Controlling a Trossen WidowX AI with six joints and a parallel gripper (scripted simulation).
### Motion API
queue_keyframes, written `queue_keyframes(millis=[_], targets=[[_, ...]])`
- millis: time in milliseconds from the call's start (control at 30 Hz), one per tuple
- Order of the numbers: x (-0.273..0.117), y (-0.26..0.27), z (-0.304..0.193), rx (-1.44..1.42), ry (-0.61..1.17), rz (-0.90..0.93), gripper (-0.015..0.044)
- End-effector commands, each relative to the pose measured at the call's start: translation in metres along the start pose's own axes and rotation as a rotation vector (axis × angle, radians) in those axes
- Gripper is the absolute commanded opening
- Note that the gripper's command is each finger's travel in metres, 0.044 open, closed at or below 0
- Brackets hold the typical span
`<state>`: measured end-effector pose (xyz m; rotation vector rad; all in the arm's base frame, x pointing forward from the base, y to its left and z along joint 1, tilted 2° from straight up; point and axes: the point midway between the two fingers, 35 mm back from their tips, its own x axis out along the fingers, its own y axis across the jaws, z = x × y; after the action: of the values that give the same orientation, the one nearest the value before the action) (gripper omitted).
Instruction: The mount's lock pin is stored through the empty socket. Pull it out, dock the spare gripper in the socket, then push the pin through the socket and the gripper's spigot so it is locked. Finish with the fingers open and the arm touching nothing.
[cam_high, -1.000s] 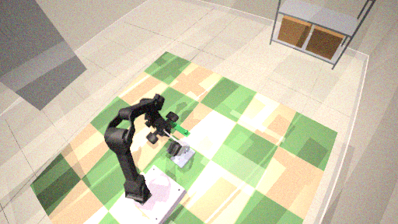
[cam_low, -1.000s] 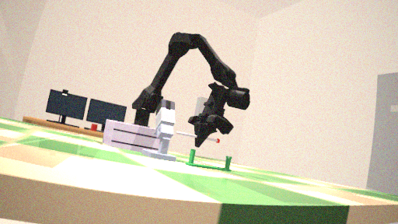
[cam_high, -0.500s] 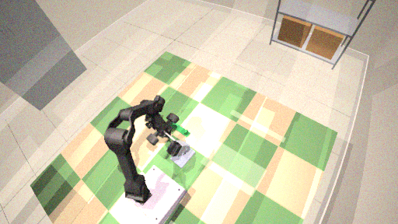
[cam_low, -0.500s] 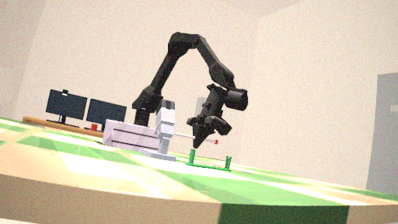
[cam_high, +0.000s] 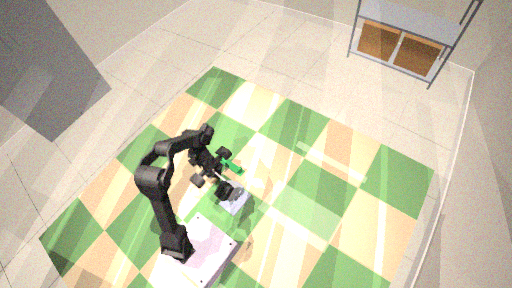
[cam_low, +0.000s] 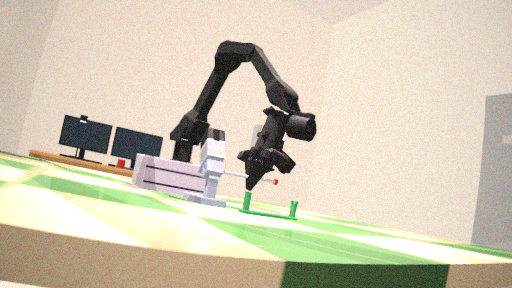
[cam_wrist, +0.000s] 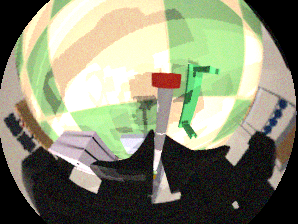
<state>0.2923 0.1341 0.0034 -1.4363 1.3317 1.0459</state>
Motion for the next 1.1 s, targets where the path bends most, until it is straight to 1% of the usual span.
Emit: queue_keyframes(millis=[0,1067], targets=[[0.0,0.001,-0.004,-0.004,0.002,-0.001,0.0],[0.004,-0.001,-0.018,-0.005,0.001,0.001,0.0]])
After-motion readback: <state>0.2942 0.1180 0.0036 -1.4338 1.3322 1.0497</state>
